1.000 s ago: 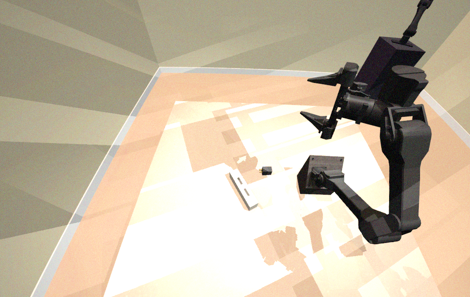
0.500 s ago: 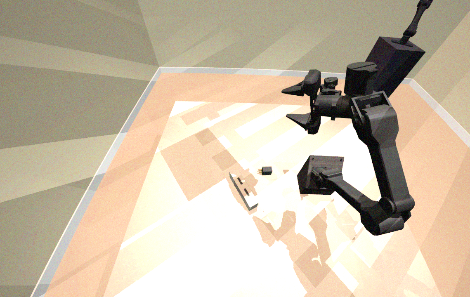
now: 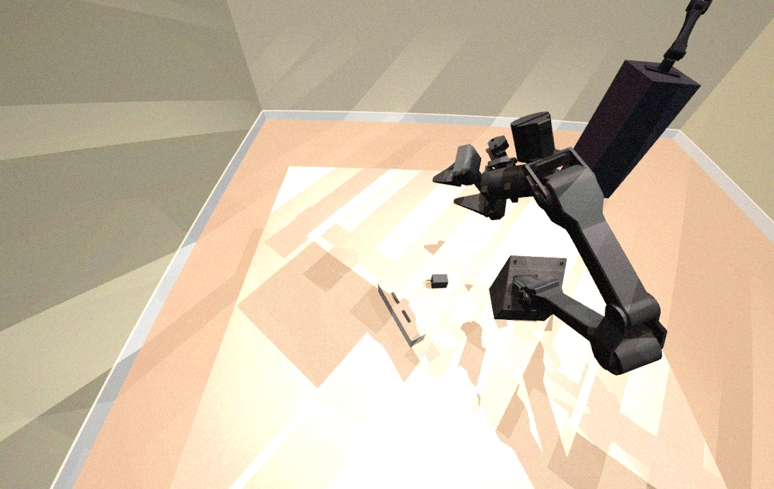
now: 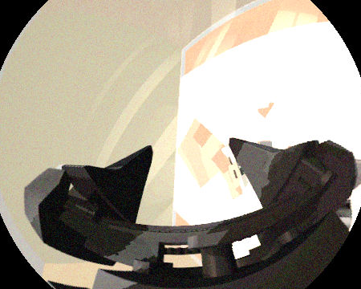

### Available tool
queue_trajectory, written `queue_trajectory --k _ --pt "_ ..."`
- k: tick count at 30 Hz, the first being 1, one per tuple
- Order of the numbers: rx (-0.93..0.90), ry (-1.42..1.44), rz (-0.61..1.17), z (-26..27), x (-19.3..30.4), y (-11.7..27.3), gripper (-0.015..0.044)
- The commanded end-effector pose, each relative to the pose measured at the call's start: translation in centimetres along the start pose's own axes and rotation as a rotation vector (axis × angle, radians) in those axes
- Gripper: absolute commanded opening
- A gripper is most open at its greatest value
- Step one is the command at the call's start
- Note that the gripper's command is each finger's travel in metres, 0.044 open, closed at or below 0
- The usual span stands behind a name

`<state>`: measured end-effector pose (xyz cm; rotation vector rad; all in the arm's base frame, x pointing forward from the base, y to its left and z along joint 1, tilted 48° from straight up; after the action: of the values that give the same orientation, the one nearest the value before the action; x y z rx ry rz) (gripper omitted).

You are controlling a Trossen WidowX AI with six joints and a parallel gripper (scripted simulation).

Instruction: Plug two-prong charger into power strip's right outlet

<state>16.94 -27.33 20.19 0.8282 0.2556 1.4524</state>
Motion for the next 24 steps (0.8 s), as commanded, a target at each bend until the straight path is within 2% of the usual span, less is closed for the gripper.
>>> queue_trajectory --k 1,24 --pt "0.045 0.088 0.033 -0.7 0.2 -1.6 0.044" --pt "0.212 0.598 0.317 -5.1 2.5 -10.1 0.044"
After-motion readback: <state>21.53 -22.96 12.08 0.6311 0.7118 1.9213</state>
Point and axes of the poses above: the point midway between the two fingers, 35 mm back from their tips, its own y axis back along the fingers, its own z axis across the jaws, x = y × z, the point moved 7 cm from there along y, back along the fingers, and after that the axes turned 10 degrees about y, right-handed, at the moved point
